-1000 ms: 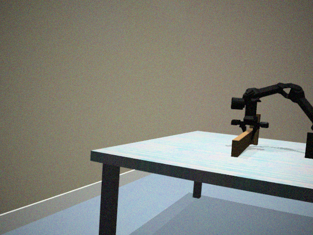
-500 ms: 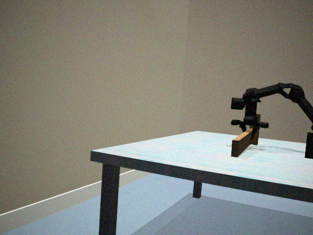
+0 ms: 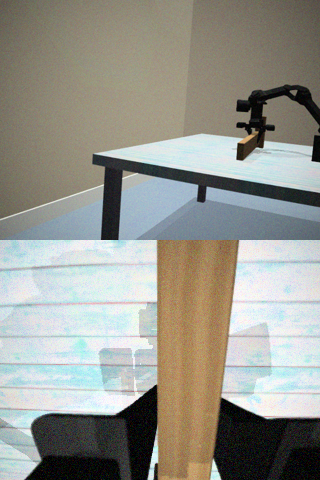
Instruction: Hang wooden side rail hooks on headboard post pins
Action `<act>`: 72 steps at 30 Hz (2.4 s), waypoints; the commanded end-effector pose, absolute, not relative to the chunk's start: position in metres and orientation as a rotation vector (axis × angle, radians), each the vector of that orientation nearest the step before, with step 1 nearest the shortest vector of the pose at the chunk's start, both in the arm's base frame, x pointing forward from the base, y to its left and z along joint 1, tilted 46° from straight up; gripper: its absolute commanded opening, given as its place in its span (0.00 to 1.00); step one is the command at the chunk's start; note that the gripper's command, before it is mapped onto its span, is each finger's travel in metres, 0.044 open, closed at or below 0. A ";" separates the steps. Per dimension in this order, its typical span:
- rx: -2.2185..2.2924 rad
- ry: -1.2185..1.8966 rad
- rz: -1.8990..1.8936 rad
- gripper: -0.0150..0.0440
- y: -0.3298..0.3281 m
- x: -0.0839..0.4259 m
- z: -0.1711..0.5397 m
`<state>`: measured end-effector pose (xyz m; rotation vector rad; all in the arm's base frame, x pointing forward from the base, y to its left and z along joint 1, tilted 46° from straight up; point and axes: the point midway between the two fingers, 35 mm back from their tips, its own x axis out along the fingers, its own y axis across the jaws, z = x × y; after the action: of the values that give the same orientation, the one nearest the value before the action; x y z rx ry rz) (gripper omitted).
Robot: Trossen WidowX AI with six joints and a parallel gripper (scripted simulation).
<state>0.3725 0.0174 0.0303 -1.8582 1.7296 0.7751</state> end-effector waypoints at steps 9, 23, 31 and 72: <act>-1.861 1.717 0.776 0.25 0.019 0.374 0.035; -1.861 1.717 0.775 0.25 0.019 0.375 0.036; -1.861 1.717 0.775 0.25 0.018 0.375 0.037; -1.861 1.717 0.775 0.25 0.014 0.374 0.039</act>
<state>0.3730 0.0123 0.0362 -1.8572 1.7317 0.7792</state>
